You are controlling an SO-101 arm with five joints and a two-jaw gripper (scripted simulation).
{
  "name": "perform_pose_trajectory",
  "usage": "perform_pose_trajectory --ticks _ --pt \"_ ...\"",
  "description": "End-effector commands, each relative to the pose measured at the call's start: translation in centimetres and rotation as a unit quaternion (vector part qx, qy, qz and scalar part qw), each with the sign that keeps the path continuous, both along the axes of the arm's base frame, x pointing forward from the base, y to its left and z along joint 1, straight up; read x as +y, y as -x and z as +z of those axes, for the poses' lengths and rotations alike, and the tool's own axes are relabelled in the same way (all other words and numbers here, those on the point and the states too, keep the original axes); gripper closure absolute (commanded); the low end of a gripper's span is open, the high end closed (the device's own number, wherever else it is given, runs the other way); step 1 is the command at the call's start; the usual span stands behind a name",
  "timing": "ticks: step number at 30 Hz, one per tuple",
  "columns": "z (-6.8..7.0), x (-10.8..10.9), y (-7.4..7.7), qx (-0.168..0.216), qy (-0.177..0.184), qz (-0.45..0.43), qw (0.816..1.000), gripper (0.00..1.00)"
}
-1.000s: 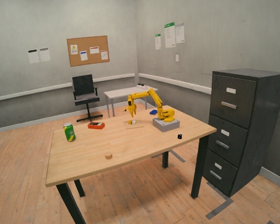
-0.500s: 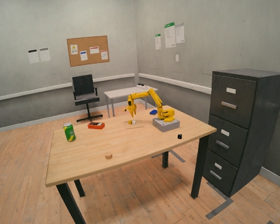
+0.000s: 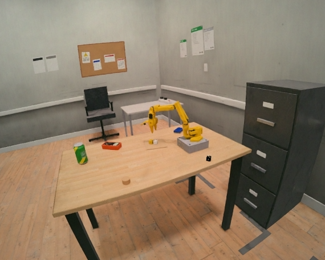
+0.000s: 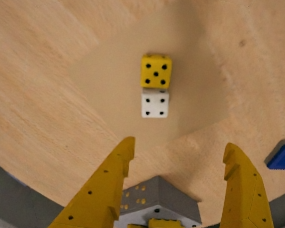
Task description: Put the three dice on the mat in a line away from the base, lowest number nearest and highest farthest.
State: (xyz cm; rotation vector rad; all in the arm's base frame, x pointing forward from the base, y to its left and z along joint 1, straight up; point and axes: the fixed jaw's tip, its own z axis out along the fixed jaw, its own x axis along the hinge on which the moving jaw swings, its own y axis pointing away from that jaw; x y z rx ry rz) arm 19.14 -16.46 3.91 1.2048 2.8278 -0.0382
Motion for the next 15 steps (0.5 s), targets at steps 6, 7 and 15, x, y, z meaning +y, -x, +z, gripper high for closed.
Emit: perform_pose_trajectory --ticks 6,7,15 --pt "5.1 -1.0 -0.8 -0.081 0.075 0.001 0.994 0.68" --pt "5.8 -1.0 -0.8 -0.091 0.085 0.001 0.992 0.68" --pt "9.3 -1.1 -0.9 -0.145 0.135 0.001 0.980 0.68"
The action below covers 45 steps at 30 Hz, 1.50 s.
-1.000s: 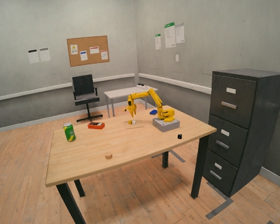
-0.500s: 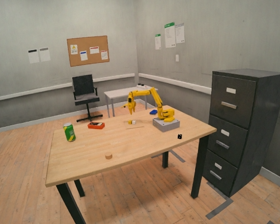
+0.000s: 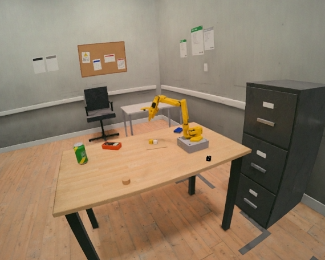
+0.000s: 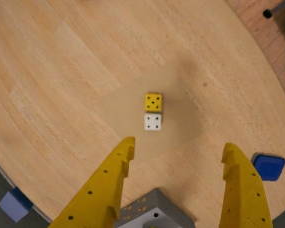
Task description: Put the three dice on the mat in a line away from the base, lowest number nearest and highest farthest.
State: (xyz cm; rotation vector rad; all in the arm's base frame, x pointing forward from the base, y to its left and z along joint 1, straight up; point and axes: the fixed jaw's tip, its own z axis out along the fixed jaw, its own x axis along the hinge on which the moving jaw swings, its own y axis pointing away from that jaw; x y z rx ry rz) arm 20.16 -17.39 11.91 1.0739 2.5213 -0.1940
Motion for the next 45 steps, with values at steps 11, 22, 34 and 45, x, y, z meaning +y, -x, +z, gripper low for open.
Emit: perform_pose_trajectory --ticks 11,22,34,45 --pt "1.6 -0.1 0.1 -0.022 0.022 0.002 1.000 0.69" --pt "1.5 1.6 -1.1 -0.019 0.026 0.052 0.998 0.69" --pt "1.1 7.8 -4.0 -0.012 0.038 0.218 0.975 0.69" --pt "0.5 16.5 -5.2 -0.009 0.058 0.426 0.903 0.69"
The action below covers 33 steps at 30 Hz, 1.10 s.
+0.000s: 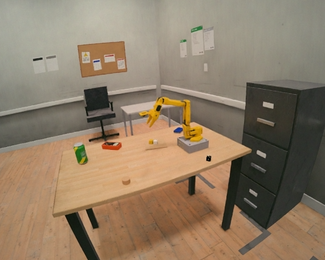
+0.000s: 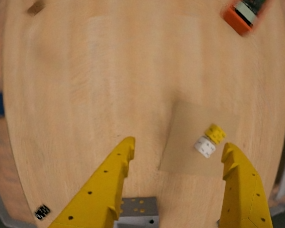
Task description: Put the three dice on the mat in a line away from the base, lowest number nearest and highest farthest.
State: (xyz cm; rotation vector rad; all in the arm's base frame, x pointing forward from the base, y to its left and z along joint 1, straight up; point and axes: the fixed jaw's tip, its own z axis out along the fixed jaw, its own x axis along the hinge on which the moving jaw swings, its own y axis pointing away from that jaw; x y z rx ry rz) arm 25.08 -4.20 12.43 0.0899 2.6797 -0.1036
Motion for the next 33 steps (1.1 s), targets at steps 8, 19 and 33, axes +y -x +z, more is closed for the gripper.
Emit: perform_pose_trajectory --ticks 8,19,33 --pt "-0.6 10.8 1.5 -0.007 0.031 0.277 0.960 0.69" --pt "-1.3 18.3 6.4 -0.018 0.056 0.498 0.865 0.69" --pt "-2.4 24.4 15.7 -0.047 0.082 0.741 0.665 0.69"
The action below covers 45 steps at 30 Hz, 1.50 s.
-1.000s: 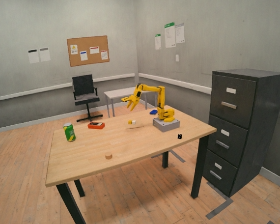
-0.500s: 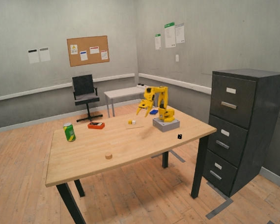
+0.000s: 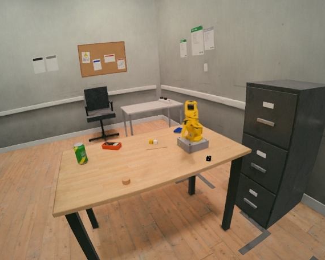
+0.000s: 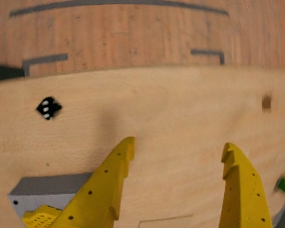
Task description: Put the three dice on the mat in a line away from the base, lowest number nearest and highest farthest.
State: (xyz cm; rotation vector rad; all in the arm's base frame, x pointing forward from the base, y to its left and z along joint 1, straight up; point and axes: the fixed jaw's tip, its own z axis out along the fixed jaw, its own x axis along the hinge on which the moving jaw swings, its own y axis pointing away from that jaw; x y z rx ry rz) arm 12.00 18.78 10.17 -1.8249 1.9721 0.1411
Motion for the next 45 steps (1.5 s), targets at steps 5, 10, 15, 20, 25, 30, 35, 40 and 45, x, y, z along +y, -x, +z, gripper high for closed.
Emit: perform_pose_trajectory --ticks 5,10,15,20,25,30,35,40,45 --pt "-0.5 2.7 6.8 -0.022 0.000 0.204 0.979 0.69" --pt "-0.9 3.1 9.8 -0.031 0.001 0.289 0.957 0.69" --pt "-1.0 3.1 10.7 -0.034 0.001 0.315 0.949 0.69" --pt "-1.1 3.0 11.6 -0.037 0.001 0.340 0.940 0.69" --pt "-1.1 3.0 11.9 -0.038 0.002 0.348 0.937 0.69" --pt "-1.1 3.0 11.9 -0.038 0.002 0.348 0.937 0.69" --pt "-1.4 3.0 11.9 -0.034 0.010 0.348 0.937 0.69" --pt "-3.0 2.6 11.9 -0.018 0.050 0.350 0.935 0.69" --pt "-5.7 1.7 12.0 0.009 0.117 0.350 0.929 0.69"
